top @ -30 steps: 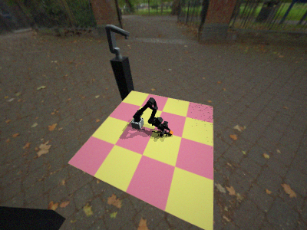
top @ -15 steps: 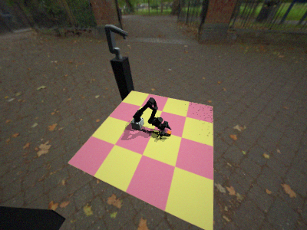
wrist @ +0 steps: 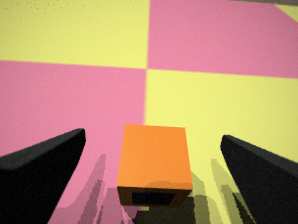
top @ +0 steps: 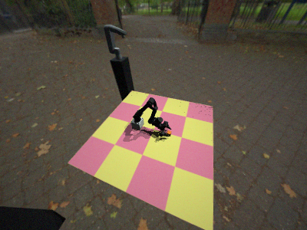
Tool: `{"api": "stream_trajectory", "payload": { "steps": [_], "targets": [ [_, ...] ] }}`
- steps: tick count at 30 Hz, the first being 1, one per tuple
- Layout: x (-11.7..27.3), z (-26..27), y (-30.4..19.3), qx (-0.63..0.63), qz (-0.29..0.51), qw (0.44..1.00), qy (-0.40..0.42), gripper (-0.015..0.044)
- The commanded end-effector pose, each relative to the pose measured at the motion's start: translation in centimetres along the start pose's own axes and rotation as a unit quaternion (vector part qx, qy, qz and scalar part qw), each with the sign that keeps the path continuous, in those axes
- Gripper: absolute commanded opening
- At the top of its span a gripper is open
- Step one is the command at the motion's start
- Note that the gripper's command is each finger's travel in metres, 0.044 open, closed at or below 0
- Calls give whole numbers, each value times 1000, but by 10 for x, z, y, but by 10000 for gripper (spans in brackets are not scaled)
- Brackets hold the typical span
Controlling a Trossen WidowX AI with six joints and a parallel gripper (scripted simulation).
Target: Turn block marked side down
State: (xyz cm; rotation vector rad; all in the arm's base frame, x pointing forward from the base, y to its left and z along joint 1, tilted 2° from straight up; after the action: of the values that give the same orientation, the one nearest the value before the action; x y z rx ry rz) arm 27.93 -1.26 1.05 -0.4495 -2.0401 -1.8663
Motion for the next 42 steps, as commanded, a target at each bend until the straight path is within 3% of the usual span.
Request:
{"api": "stream_trajectory", "payload": {
  "steps": [1, 12, 19, 27, 42],
  "targets": [
    [0, 0, 0, -3, 1, 1000, 0, 440],
    [-2, 0, 3, -3, 11, 1000, 1, 440],
    [-3, -7, 43, 0, 123, 992, 14, 440],
    [35, -12, 94, -3, 241, 970, 31, 440],
    [36, -12, 95, -3, 243, 969, 31, 440]
  ]
}}
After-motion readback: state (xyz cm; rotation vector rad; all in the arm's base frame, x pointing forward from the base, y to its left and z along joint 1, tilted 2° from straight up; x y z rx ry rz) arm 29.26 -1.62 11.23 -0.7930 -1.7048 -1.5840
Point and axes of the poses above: the point midway between the two fingers, 35 mm back from their tips, its own x axis back along the fingers, its own z axis across the jaws, y = z × x, the point moved 10 cm from there along x, back along the fingers, and after that the axes turned 7 degrees about x, right-handed, at the moved point
